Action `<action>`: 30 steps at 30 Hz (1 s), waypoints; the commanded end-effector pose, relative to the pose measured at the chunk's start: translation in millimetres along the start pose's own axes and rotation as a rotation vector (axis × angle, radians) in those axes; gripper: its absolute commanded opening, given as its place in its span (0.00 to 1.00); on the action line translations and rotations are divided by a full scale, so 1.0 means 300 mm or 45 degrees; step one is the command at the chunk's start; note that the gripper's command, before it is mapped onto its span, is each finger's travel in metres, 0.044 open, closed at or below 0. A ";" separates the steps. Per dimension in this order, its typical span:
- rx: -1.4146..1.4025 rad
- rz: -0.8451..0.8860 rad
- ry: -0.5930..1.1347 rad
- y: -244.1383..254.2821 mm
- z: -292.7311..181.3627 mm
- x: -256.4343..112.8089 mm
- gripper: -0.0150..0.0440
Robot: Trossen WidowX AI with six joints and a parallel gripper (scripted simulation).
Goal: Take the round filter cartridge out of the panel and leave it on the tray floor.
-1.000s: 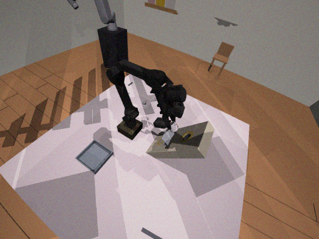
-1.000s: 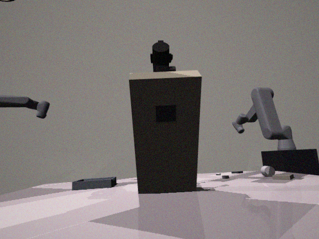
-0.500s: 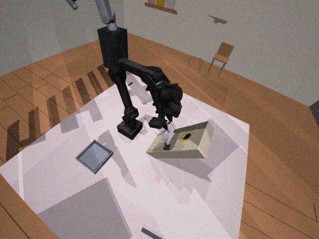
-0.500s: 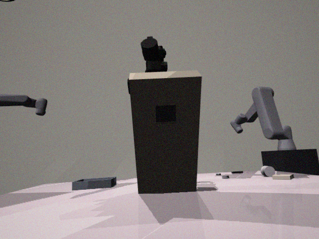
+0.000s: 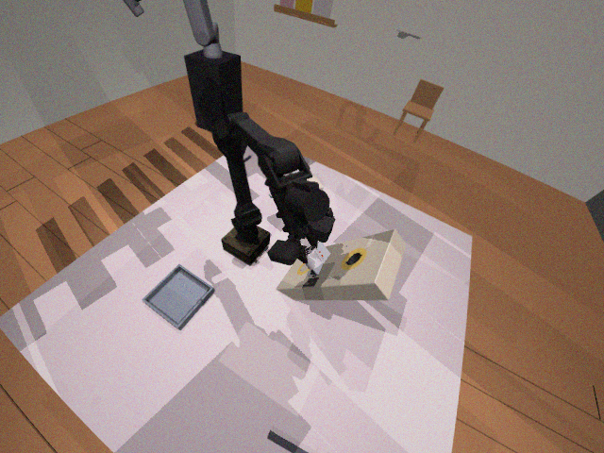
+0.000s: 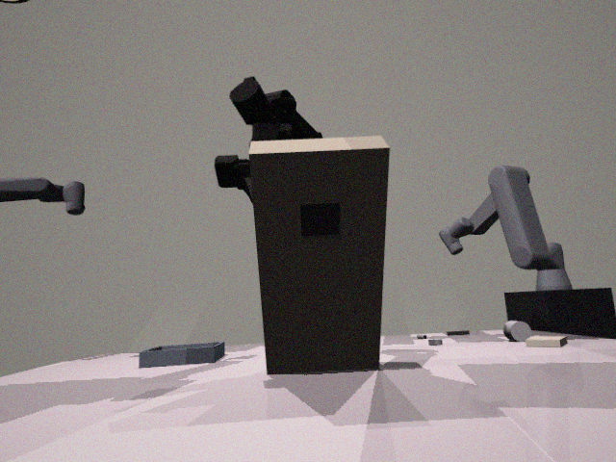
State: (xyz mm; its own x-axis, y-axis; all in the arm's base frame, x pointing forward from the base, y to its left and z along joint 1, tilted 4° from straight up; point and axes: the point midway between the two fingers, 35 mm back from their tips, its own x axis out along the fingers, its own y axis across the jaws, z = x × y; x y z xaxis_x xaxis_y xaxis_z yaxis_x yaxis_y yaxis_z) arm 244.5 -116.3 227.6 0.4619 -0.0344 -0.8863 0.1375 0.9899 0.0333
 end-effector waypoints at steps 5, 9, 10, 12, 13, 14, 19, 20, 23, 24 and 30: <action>0.146 -0.081 0.002 -0.073 -0.023 -0.009 0.25; 0.280 -0.159 0.004 -0.144 -0.051 -0.020 0.25; 0.314 -0.179 0.005 -0.161 -0.059 -0.023 0.25; 0.381 -0.218 0.006 -0.196 -0.076 -0.030 0.25; 0.414 -0.237 0.006 -0.213 -0.084 -0.033 0.25; 0.448 -0.257 0.007 -0.230 -0.093 -0.037 0.25; 0.615 -0.356 0.007 -0.310 -0.144 -0.060 0.25; 0.649 -0.375 0.007 -0.326 -0.154 -0.065 0.25; 0.749 -0.435 0.006 -0.371 -0.189 -0.081 0.25; 0.783 -0.454 0.006 -0.385 -0.201 -0.086 0.25; 0.984 -0.574 0.002 -0.466 -0.279 -0.123 0.25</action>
State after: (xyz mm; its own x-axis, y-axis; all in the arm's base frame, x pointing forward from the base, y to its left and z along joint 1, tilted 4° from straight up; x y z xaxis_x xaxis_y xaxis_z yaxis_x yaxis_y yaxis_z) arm 149.4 -231.6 217.2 0.2567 -0.3656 -0.8947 0.8049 0.5933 -0.0115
